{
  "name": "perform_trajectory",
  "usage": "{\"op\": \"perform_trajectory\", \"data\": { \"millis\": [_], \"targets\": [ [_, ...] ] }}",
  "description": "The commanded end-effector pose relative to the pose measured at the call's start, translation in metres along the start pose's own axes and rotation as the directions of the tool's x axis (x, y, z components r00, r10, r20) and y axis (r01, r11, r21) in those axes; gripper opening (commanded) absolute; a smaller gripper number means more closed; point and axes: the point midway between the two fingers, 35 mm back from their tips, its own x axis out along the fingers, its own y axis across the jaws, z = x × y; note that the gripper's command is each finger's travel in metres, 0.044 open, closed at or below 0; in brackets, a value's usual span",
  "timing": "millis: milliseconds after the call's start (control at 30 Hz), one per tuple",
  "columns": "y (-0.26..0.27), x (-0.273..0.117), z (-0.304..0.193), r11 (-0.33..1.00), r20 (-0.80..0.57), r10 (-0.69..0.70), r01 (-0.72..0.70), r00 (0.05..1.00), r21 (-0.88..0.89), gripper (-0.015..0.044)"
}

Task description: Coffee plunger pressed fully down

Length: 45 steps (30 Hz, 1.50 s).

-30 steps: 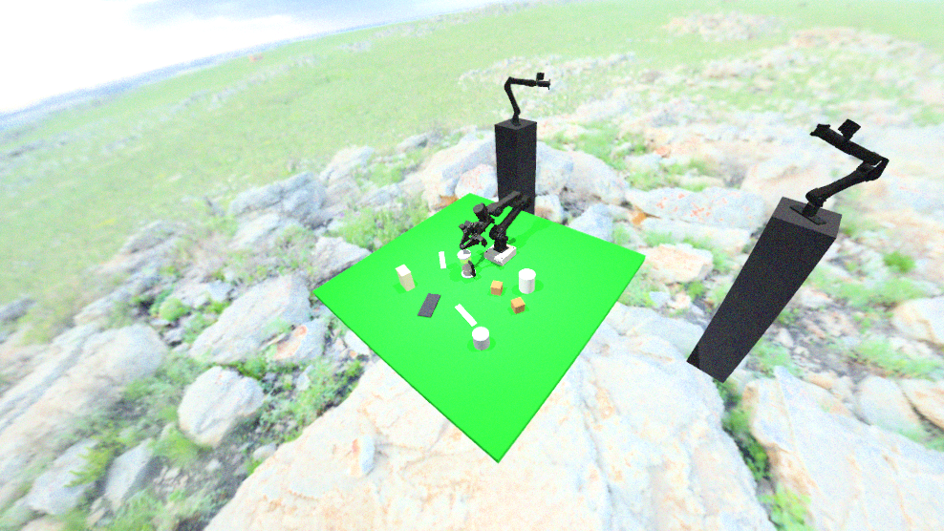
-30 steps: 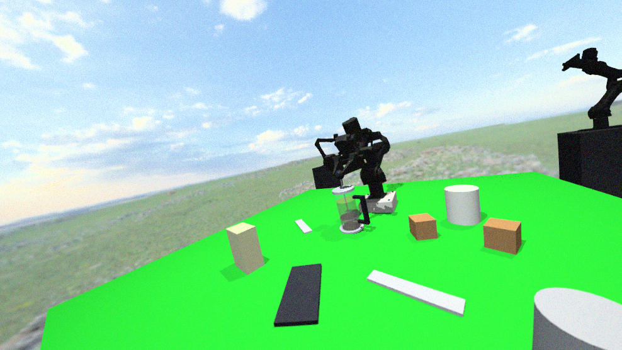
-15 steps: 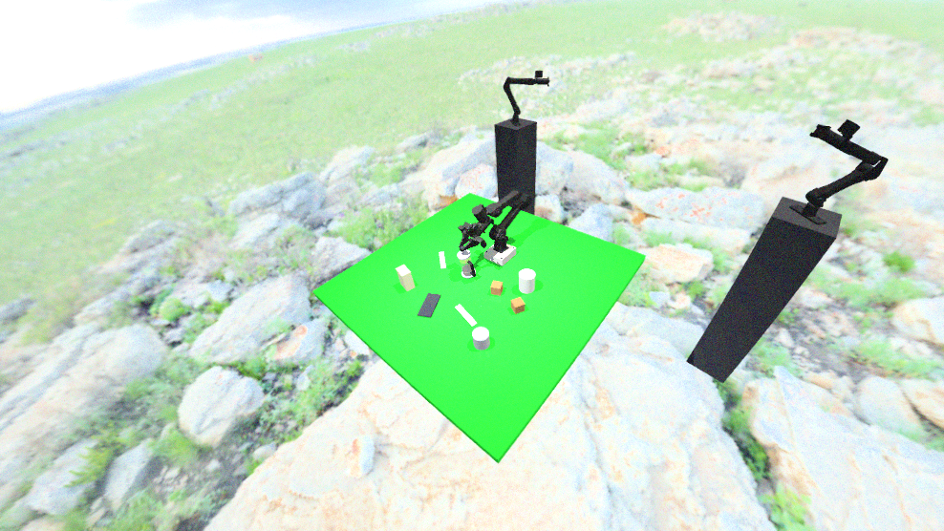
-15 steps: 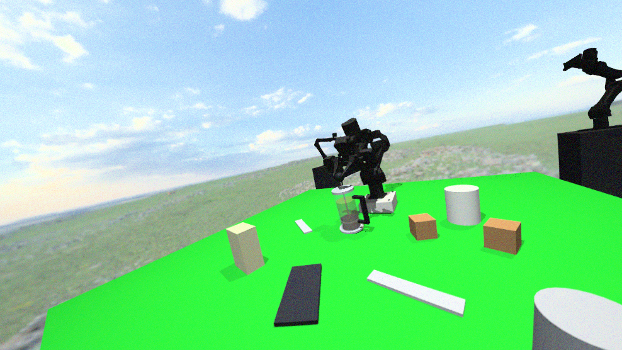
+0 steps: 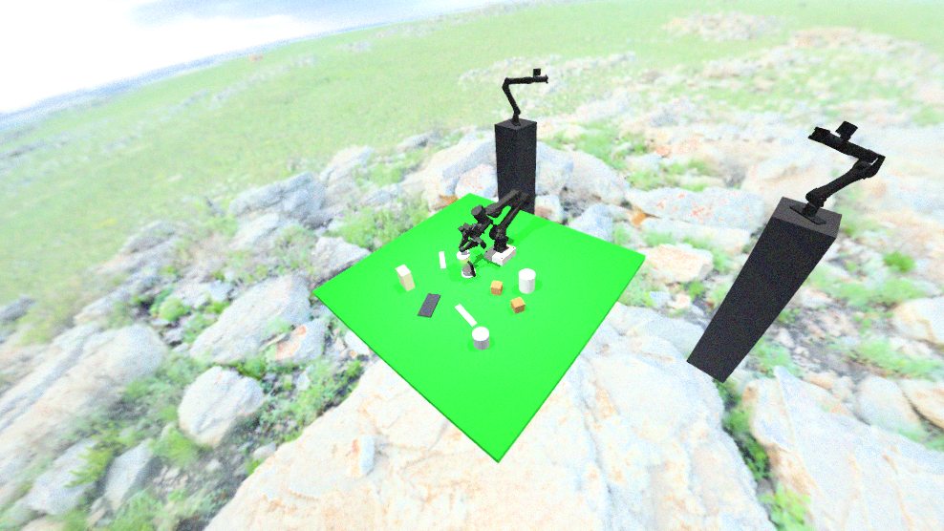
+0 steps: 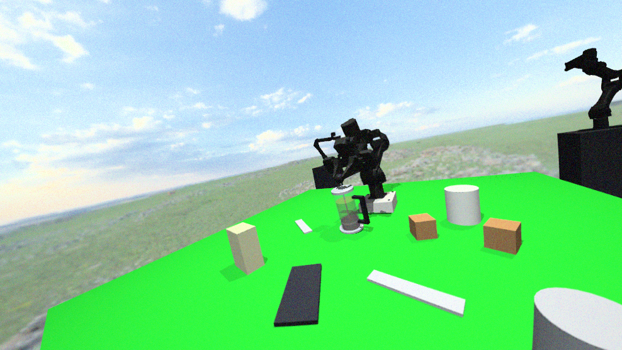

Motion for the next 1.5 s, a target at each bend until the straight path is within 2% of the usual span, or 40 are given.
{"op": "perform_trajectory", "data": {
  "millis": [0,1233,1467],
  "targets": [
    [0.0000,0.0039,-0.0073,1.000,-0.028,-0.003,0.003,1.000,-0.010,0.0123],
    [0.0009,0.0055,-0.0004,1.000,-0.012,-0.001,0.001,1.000,-0.005,0.0123],
    [0.0009,0.0055,-0.0004,1.000,-0.012,-0.001,0.001,1.000,-0.005,0.0306]
  ]
}}
